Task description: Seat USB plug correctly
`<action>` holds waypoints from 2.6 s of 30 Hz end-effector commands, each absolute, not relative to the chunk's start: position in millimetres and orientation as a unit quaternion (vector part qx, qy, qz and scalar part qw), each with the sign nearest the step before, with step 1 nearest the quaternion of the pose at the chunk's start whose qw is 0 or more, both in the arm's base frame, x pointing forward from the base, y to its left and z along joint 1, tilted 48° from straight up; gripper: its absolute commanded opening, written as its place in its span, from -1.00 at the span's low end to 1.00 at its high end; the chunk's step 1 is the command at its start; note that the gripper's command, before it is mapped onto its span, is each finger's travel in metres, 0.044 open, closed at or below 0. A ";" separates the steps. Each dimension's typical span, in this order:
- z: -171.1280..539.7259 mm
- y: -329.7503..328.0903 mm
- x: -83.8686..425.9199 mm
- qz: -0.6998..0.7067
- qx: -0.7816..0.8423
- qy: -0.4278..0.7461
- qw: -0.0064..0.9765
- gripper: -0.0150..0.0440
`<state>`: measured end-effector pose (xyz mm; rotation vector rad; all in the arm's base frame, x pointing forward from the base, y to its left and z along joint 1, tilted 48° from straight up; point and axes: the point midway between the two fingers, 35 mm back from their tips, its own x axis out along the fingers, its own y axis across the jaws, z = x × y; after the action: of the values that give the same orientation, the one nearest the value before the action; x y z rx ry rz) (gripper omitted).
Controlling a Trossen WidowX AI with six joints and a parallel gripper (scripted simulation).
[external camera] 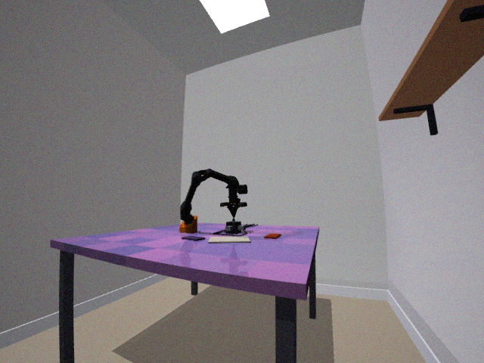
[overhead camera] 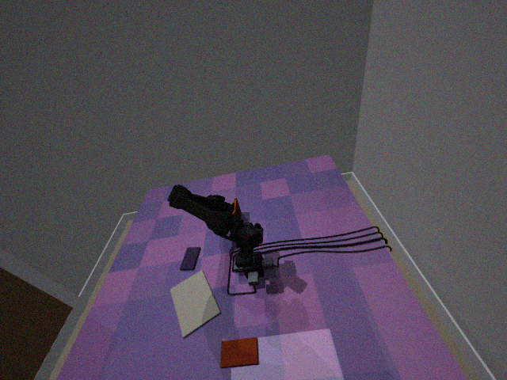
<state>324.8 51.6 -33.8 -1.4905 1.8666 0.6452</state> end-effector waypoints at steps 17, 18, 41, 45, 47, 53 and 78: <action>-35.4 49.3 324.9 0.247 -0.571 0.712 0.326 -0.49; -35.5 49.2 324.8 0.247 -0.571 0.712 0.326 -0.49; -37.4 47.2 324.4 0.246 -0.571 0.712 0.326 -0.49; -37.7 46.9 324.4 0.246 -0.571 0.712 0.326 -0.49; -37.9 46.7 324.3 0.246 -0.571 0.712 0.326 -0.49; -38.4 46.2 324.2 0.246 -0.571 0.712 0.326 -0.49; -39.3 45.2 324.0 0.246 -0.571 0.712 0.326 -0.49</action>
<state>324.0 48.3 -38.9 -1.4935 1.8600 0.6483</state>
